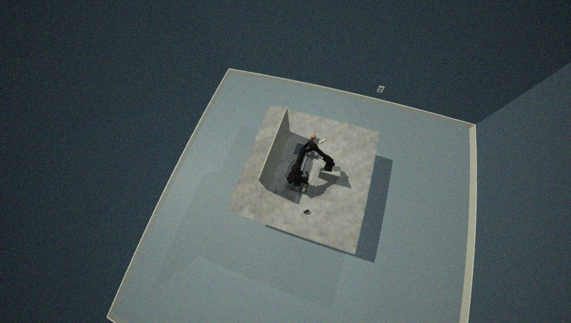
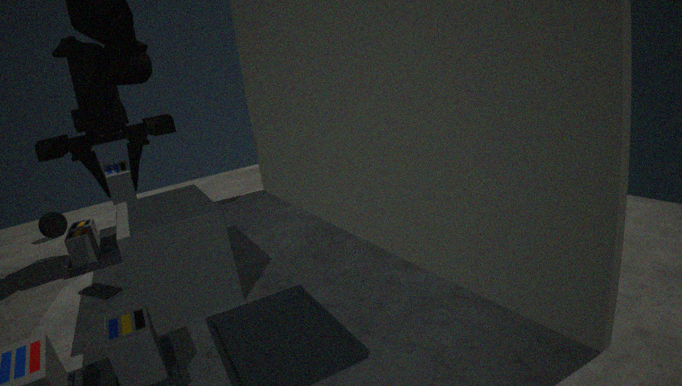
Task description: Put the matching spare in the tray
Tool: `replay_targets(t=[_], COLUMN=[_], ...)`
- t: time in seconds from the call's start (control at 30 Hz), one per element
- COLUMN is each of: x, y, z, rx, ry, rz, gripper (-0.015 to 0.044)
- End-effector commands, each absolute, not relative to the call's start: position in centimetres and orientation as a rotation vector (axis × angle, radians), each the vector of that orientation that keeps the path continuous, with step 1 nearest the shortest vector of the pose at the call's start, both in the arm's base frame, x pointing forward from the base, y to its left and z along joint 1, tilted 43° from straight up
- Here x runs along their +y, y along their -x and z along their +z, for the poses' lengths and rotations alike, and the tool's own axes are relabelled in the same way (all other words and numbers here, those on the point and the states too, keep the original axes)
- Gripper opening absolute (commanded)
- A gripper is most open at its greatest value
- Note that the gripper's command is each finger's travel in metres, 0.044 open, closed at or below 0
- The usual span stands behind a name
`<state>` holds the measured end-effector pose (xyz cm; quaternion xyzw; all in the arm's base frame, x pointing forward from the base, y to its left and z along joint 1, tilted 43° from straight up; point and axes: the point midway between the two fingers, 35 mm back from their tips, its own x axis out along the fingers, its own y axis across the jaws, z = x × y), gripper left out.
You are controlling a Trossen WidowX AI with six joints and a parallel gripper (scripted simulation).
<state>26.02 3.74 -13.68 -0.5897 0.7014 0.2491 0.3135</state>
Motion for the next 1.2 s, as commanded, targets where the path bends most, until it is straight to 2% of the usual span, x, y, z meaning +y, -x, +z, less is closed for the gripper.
replay_targets(t=[0.0, 0.37, 0.57, 1.17], x=[3.8, 9.3, 9.6, 1.4], y=[-26.0, -26.8, -26.9, -33.0], z=[-13.6, -9.0, -8.6, -0.5], rx=[1.849, 1.846, 1.845, 1.788], ry=[1.555, 1.541, 1.540, 1.506], rz=[0.657, 0.658, 0.659, 0.709], gripper=[0.0000, 0.0000, 0.0000, 0.0000])
